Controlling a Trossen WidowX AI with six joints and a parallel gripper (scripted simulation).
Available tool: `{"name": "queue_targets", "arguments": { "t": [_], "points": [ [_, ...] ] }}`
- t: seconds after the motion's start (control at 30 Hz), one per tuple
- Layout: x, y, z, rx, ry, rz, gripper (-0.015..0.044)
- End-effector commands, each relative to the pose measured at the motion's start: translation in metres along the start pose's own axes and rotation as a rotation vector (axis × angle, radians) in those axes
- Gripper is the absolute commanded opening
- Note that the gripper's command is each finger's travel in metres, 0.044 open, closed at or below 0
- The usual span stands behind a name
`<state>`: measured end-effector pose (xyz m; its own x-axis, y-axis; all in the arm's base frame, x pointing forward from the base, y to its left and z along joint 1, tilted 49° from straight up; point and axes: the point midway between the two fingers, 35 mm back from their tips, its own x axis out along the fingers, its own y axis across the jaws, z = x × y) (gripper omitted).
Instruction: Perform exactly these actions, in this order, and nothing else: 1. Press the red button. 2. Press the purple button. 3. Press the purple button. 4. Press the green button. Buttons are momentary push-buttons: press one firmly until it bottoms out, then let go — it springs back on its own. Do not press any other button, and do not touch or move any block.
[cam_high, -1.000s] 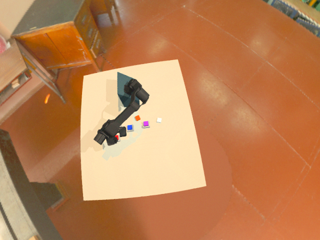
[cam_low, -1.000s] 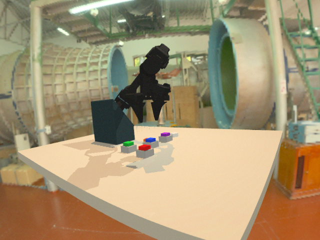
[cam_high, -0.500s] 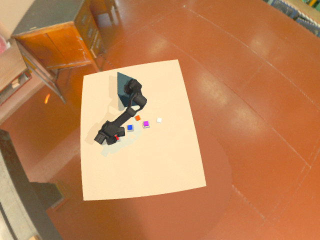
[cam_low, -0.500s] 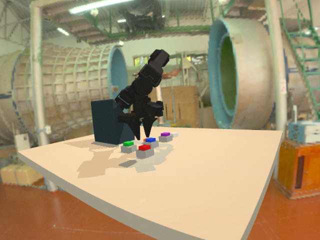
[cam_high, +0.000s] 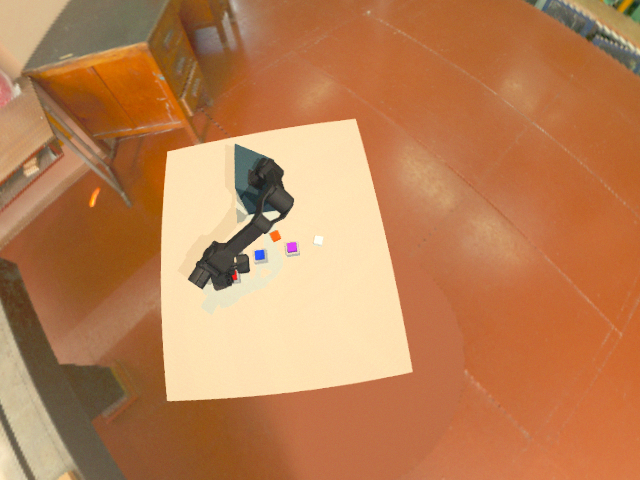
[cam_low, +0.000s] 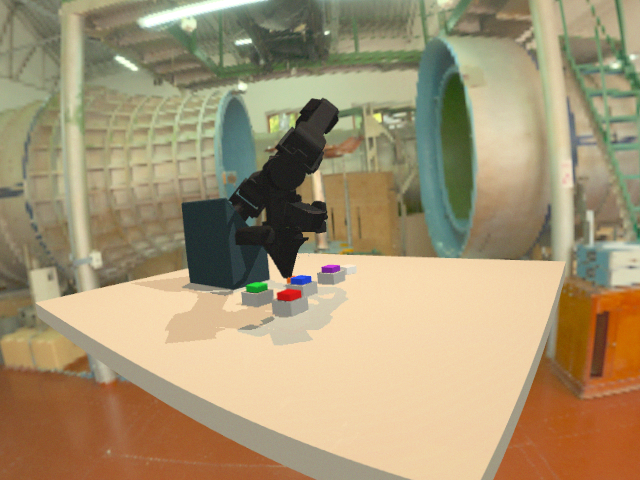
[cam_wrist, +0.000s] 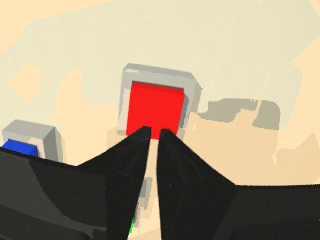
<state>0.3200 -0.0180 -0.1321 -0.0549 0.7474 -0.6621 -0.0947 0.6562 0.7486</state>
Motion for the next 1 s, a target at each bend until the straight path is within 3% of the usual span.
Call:
{"name": "queue_targets", "arguments": {
  "t": [0.0,0.97],
  "points": [
    [0.005,0.001,0.0,0.002,0.001,0.003,0.002],
    [0.033,0.001,-0.001,0.003,0.001,0.005,0.002]
  ]
}}
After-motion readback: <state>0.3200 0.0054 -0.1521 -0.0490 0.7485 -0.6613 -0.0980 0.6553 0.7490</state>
